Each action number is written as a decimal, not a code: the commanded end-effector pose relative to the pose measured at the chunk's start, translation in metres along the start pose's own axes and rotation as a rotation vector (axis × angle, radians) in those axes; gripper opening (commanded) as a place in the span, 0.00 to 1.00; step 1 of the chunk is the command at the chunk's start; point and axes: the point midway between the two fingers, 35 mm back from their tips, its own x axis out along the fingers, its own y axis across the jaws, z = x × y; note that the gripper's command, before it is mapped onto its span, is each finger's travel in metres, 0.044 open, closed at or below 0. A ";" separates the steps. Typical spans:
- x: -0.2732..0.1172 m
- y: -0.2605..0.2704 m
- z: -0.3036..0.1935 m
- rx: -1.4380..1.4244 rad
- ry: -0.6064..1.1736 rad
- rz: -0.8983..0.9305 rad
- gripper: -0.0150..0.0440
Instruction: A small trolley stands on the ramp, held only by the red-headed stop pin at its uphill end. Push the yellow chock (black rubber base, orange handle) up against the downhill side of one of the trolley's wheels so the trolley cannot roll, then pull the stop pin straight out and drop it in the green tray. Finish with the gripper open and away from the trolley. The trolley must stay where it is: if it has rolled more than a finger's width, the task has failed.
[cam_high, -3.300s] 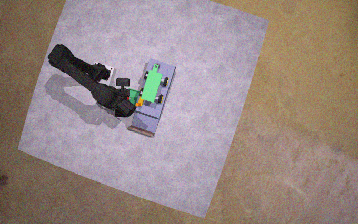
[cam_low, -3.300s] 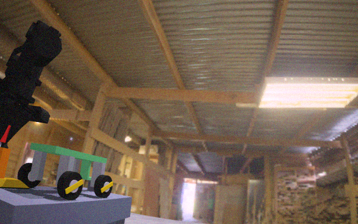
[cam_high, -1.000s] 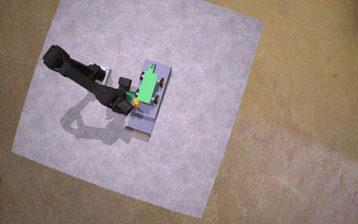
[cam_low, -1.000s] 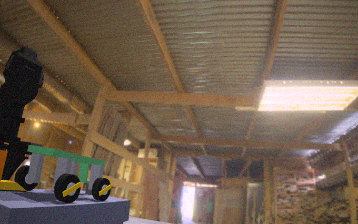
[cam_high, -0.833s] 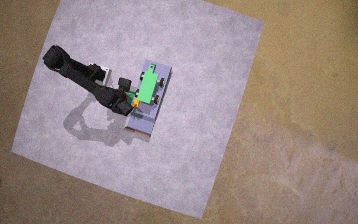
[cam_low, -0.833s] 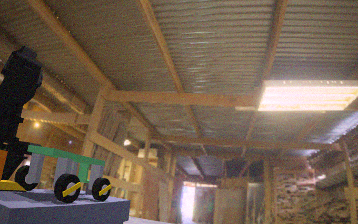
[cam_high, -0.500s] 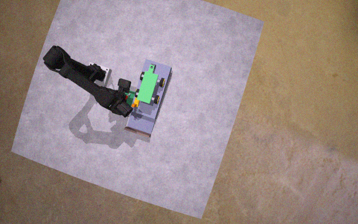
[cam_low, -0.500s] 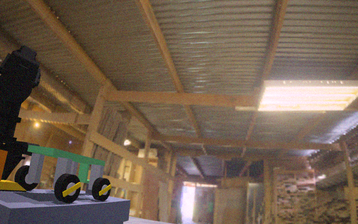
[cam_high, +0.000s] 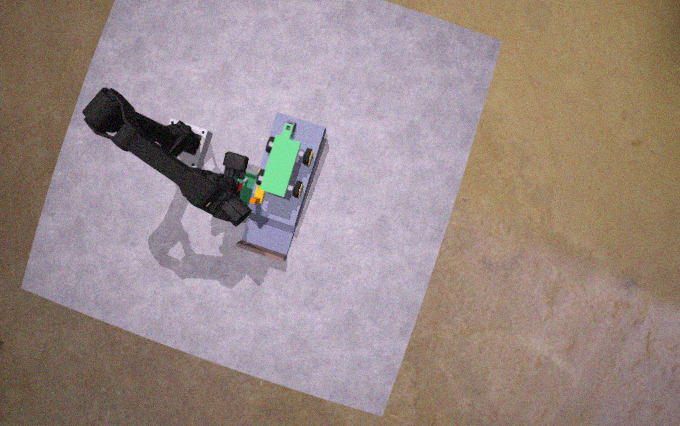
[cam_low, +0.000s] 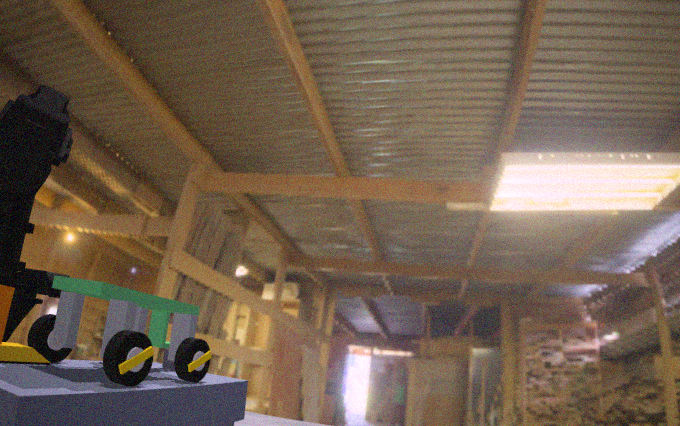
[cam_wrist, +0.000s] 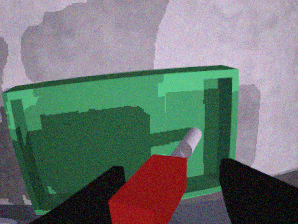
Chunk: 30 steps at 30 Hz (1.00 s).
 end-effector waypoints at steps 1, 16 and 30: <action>0.002 0.003 0.000 -0.003 -0.002 -0.002 0.58; 0.004 0.010 -0.001 -0.003 -0.002 -0.002 0.58; 0.007 0.015 -0.001 -0.003 -0.002 -0.001 0.58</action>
